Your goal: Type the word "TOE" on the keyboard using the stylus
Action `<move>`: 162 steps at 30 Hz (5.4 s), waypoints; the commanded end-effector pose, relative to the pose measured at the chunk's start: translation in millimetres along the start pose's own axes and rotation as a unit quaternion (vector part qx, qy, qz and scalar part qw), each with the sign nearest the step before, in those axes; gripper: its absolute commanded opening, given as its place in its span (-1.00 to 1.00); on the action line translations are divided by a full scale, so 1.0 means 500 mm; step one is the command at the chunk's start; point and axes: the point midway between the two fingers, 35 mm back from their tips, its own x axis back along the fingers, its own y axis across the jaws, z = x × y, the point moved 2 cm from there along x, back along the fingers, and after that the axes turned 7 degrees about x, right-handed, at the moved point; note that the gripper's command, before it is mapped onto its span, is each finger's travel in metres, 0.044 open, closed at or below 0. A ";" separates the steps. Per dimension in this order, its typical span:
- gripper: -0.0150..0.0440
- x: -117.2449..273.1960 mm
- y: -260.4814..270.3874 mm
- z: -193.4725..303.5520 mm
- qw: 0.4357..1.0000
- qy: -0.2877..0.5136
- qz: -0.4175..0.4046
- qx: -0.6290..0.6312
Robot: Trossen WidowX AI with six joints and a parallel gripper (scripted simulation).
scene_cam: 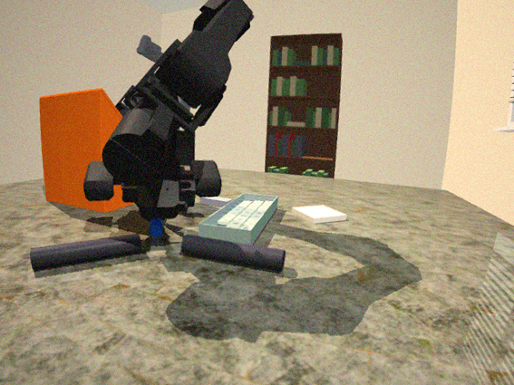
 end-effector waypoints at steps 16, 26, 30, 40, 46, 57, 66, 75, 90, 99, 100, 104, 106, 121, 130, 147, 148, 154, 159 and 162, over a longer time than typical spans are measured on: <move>-0.49 0.078 0.005 0.043 1.000 -0.001 0.001 0.000; -0.49 0.082 0.007 0.043 1.000 -0.018 0.010 0.001; -0.49 0.075 0.008 0.038 0.998 -0.053 0.042 0.008; -0.49 0.067 0.016 0.025 0.982 -0.149 0.109 0.027; -0.49 0.066 0.026 0.018 0.967 -0.210 0.139 0.040; -0.49 0.074 0.055 0.013 0.927 -0.326 0.172 0.068; -0.49 0.084 0.089 0.019 0.885 -0.421 0.177 0.095; -0.49 0.096 0.129 0.039 0.836 -0.511 0.159 0.124; -0.49 0.111 0.201 0.106 0.743 -0.639 0.084 0.180; -0.49 0.115 0.233 0.158 0.693 -0.689 0.026 0.210; -0.49 0.115 0.233 0.158 0.693 -0.689 0.026 0.210; -0.49 0.114 0.233 0.158 0.693 -0.689 0.026 0.210; -0.49 0.111 0.233 0.156 0.693 -0.689 0.026 0.210; -0.49 0.061 0.229 0.130 0.694 -0.688 0.026 0.210; -0.22 0.050 0.228 0.124 0.694 -0.688 0.026 0.210; -0.22 0.036 0.227 0.114 0.694 -0.688 0.026 0.210; -0.22 0.034 0.227 0.114 0.694 -0.688 0.026 0.210; -0.22 0.030 0.226 0.112 0.694 -0.688 0.026 0.210; -0.22 0.025 0.226 0.109 0.694 -0.688 0.026 0.210; -0.22 0.023 0.226 0.107 0.694 -0.688 0.026 0.210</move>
